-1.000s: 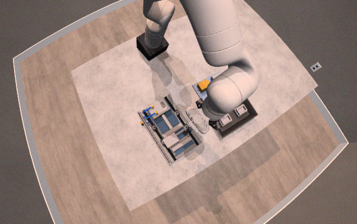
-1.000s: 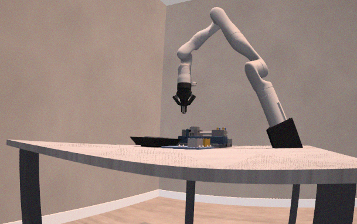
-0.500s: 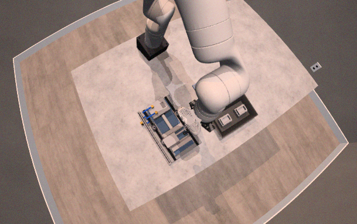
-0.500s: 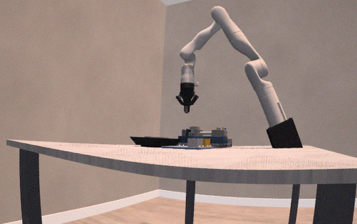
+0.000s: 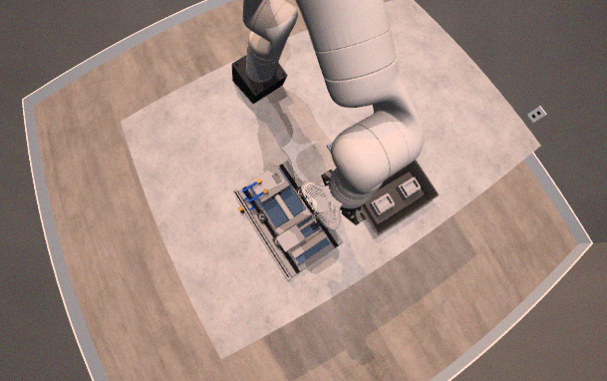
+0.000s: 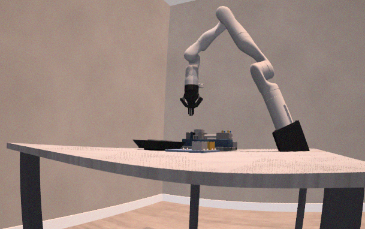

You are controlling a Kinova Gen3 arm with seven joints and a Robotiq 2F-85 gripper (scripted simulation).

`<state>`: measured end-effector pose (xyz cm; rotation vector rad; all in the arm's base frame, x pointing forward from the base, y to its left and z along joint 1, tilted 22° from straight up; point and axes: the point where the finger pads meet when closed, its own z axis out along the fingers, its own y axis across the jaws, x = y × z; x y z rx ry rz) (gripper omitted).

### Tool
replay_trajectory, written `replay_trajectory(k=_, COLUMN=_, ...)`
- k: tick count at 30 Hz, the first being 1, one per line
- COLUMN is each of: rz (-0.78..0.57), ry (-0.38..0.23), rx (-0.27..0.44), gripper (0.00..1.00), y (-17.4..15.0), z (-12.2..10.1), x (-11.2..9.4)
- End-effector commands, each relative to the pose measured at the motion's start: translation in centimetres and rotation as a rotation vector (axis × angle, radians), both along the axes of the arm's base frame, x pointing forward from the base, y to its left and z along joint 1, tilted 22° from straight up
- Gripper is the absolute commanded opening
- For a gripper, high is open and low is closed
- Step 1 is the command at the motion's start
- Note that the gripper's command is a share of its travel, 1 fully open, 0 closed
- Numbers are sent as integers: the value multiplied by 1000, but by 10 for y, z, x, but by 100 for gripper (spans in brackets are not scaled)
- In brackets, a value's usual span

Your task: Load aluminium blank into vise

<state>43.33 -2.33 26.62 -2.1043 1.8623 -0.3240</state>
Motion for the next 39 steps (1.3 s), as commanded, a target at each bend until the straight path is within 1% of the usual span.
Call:
replay_trajectory(k=1, rz=7, ry=-9, rx=-2, gripper=0, y=1, z=2, x=1)
replay_trajectory(k=16, rz=7, ry=-9, rx=-2, gripper=0, y=1, z=2, x=1)
replay_trajectory(k=20, rz=6, ry=-11, rx=-3, gripper=0, y=-10, z=2, x=3)
replay_trajectory(k=22, rz=6, ry=-11, rx=-3, gripper=0, y=-10, z=2, x=3)
replay_trajectory(k=25, rz=6, ry=-7, rx=-1, gripper=0, y=-34, z=-2, x=3)
replay_trajectory(k=28, rz=2, ry=2, rx=1, gripper=0, y=-68, z=-8, x=-3)
replay_trajectory(k=34, rz=1, ry=1, rx=2, gripper=0, y=-118, z=-16, x=-14)
replay_trajectory(k=36, rz=4, ry=-1, rx=2, gripper=0, y=-128, z=-17, x=-16)
replay_trajectory(k=39, rz=7, ry=-2, rx=2, gripper=0, y=-130, z=-18, x=-17)
